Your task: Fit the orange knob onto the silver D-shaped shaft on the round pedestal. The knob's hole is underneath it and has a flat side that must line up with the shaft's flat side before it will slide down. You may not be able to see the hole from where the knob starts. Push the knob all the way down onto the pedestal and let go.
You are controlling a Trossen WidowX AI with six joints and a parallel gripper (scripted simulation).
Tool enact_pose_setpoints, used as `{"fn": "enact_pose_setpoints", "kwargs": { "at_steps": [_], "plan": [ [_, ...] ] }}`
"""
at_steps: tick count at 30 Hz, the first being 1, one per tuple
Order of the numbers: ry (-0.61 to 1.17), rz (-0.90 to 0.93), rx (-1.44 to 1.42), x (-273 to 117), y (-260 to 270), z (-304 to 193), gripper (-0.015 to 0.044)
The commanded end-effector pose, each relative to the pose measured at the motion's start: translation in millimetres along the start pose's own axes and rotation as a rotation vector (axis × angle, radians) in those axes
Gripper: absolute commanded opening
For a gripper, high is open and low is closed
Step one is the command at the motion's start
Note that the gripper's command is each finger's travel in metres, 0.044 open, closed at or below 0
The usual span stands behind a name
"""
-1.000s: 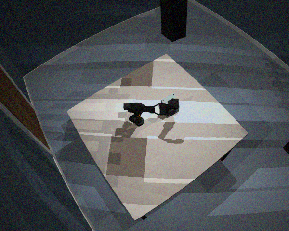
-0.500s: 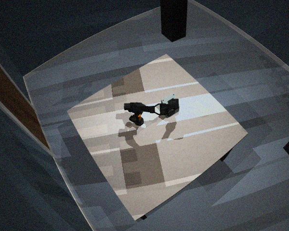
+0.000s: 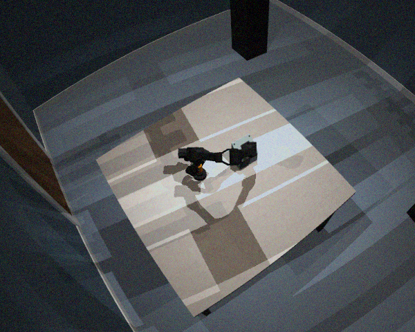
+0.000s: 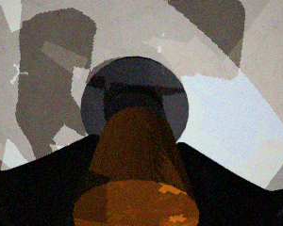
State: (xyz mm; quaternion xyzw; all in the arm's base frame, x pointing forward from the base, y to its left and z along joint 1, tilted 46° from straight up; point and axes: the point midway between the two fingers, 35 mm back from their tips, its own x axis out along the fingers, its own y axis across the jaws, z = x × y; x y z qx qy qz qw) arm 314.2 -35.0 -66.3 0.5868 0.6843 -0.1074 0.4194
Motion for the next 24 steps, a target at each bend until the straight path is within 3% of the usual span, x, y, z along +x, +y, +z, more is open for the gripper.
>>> {"fn": "enact_pose_setpoints", "kwargs": {
  "at_steps": [1, 24],
  "plan": [
    [-0.002, 0.0, 0.0, 0.5, 1.0, 0.6, 0.0],
    [-0.002, 0.0, 0.209, -2.2, 5.8, 2.5, 0.0]
  ]
}}
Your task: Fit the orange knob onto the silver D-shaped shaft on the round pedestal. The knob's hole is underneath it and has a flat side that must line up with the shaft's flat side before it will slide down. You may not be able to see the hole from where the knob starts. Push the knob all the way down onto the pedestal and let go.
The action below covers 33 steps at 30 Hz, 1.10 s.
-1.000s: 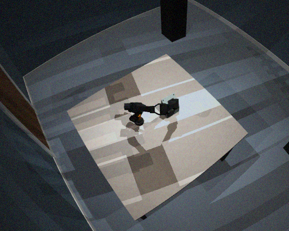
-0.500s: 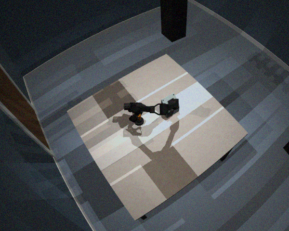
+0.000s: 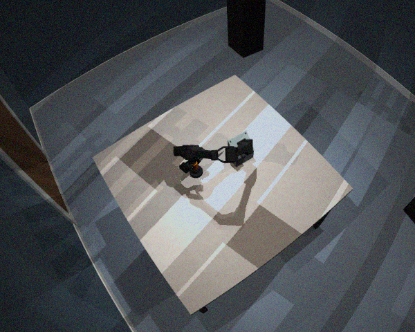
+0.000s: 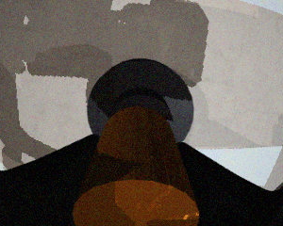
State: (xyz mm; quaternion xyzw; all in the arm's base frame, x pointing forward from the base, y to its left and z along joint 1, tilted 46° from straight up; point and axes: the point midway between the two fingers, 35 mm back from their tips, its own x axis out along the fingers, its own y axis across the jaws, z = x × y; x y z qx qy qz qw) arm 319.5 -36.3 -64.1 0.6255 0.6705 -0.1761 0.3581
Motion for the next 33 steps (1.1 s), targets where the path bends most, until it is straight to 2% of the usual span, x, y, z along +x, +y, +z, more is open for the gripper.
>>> {"fn": "enact_pose_setpoints", "kwargs": {
  "at_steps": [1, 33],
  "plan": [
    [-0.002, 0.002, 0.007, 0.1, 0.6, 0.5, 0.0],
    [-0.002, 0.002, 0.008, 2.2, -2.6, -0.5, 0.0]
  ]
}}
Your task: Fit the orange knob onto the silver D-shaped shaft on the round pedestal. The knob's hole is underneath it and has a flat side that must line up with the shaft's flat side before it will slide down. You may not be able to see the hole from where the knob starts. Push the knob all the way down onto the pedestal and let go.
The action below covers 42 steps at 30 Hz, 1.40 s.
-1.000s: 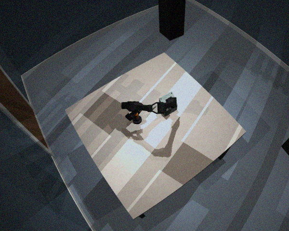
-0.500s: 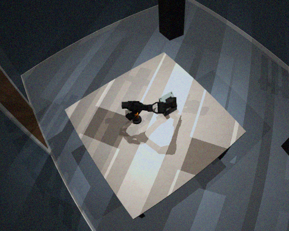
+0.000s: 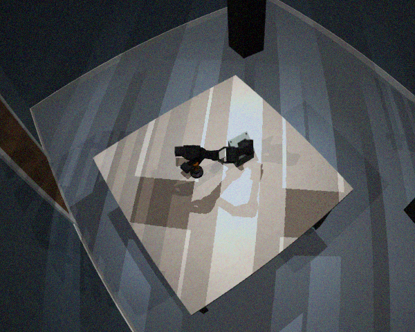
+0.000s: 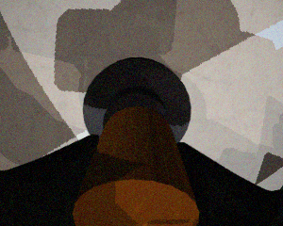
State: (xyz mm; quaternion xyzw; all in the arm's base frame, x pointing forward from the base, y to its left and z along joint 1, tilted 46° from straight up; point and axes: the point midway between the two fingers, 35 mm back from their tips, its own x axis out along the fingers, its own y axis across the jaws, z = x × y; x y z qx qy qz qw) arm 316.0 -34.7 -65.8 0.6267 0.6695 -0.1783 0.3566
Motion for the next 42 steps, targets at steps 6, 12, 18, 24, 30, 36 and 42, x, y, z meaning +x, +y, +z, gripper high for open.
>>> {"fn": "enact_pose_setpoints", "kwargs": {
  "at_steps": [6, 12, 18, 24, 30, 36, 42],
  "plan": [
    [-0.001, 0.001, 0.001, -4.6, 3.3, 0.8, 0.0],
    [-0.001, 0.001, 0.17, -4.7, 4.6, 1.7, 0.0],
    [-0.001, 0.001, 0.211, -2.8, 4.0, 1.7, 0.0],
    [-0.001, 0.001, 0.211, -1.6, 3.4, 1.3, 0.0],
    [-0.001, 0.001, 0.211, -1.9, 1.0, -0.2, 0.0],
    [-0.001, 0.001, 0.211, -0.3, 0.2, -0.3, 0.0],
    [-0.001, 0.001, 0.211, 0.0, 1.0, 0.1, 0.0]
  ]
}}
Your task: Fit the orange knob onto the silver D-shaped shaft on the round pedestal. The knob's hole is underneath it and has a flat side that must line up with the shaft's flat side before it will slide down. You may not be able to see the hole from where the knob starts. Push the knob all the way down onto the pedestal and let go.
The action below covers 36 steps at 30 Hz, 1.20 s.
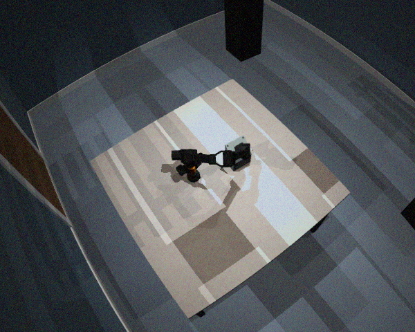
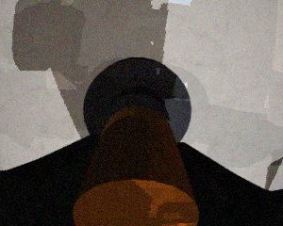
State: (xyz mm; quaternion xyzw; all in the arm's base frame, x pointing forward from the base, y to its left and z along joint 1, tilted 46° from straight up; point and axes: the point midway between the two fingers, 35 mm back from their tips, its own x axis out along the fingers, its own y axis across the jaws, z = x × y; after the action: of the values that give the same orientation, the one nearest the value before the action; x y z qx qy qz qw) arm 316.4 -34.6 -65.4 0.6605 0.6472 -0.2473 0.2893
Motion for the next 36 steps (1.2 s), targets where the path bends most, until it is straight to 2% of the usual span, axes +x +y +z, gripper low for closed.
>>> {"fn": "enact_pose_setpoints", "kwargs": {
  "at_steps": [1, 12, 19, 36],
  "plan": [
    [0.0, 0.002, 0.002, 0.2, 0.9, 0.4, 0.0],
    [-0.001, 0.002, 0.01, -4.5, 2.7, 0.9, 0.0],
    [0.0, 0.002, 0.211, -3.5, 4.8, 2.0, 0.0],
    [0.0, 0.001, 0.211, -1.7, 0.5, 0.0, 0.0]
  ]
}}
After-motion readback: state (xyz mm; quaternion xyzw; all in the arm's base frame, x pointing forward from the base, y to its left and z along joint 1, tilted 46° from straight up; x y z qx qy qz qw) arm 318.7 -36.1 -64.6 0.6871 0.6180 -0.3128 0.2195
